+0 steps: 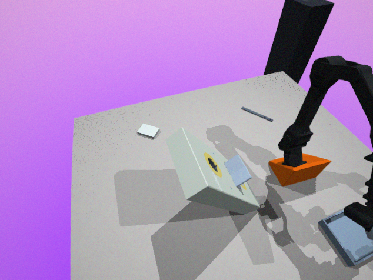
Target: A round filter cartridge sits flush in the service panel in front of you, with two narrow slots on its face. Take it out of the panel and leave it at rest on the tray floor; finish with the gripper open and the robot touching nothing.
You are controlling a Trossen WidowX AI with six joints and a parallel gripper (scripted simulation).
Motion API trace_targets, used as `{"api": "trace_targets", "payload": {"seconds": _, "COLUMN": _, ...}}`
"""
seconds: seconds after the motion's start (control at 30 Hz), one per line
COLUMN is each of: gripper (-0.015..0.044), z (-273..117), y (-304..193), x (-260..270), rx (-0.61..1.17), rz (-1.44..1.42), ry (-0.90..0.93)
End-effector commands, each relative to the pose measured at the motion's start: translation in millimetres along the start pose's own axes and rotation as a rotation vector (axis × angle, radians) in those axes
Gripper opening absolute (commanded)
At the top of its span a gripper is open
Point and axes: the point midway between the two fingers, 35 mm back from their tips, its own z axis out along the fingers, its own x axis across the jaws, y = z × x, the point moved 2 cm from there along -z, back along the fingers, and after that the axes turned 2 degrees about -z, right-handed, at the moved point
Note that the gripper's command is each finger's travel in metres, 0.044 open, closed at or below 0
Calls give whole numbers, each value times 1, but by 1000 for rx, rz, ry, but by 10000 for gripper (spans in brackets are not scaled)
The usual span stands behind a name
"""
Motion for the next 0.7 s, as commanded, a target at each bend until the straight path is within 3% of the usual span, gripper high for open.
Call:
{"api": "trace_targets", "payload": {"seconds": 0.0, "gripper": 0, "z": 15, "y": -10, "x": 21, "rx": -2, "rz": -73, "ry": 46}}
{"api": "trace_targets", "payload": {"seconds": 0.33, "gripper": 0, "z": 37, "y": -28, "x": 43, "rx": 4, "rz": -153, "ry": 95}}
{"api": "trace_targets", "payload": {"seconds": 0.67, "gripper": 0, "z": 90, "y": -59, "x": 44, "rx": 5, "rz": -153, "ry": 96}}
